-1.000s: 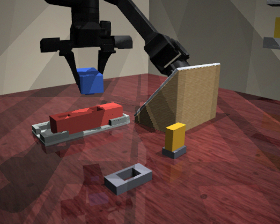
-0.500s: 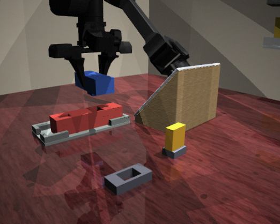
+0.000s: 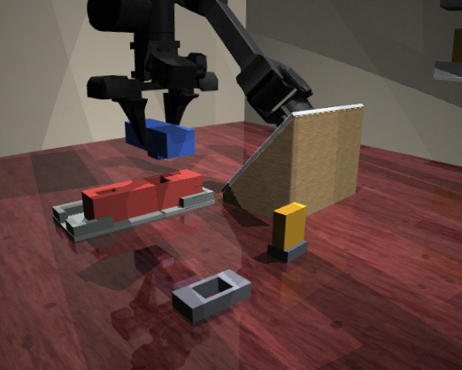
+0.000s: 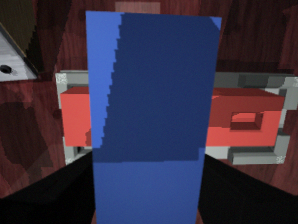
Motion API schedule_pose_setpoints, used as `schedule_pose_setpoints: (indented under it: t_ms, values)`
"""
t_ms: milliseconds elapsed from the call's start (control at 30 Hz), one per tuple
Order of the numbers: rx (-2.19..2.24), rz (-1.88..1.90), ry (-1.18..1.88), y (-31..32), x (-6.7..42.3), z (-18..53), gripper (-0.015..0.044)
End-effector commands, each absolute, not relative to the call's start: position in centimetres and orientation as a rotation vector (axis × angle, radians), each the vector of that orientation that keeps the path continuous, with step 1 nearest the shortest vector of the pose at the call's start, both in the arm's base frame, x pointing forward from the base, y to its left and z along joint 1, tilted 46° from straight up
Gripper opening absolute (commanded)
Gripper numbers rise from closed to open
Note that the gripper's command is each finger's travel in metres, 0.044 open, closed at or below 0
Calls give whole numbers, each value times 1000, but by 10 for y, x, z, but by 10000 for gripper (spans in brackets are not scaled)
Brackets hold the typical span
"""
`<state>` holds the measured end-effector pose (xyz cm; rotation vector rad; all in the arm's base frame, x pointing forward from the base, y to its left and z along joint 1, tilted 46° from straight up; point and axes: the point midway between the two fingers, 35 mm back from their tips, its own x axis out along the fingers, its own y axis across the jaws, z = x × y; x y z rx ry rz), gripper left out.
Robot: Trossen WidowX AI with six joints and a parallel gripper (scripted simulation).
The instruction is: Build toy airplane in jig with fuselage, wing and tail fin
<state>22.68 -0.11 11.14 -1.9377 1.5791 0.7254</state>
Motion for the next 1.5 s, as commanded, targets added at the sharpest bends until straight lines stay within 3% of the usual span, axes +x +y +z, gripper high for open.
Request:
schedule_pose_setpoints:
  t_ms: [0,1333,1467]
  values:
    - [-1944,724,1575,-2,227,112,195]
    - [-1945,722,1576,-30,234,85,195]
    - [-1936,721,1578,-29,235,86,168]
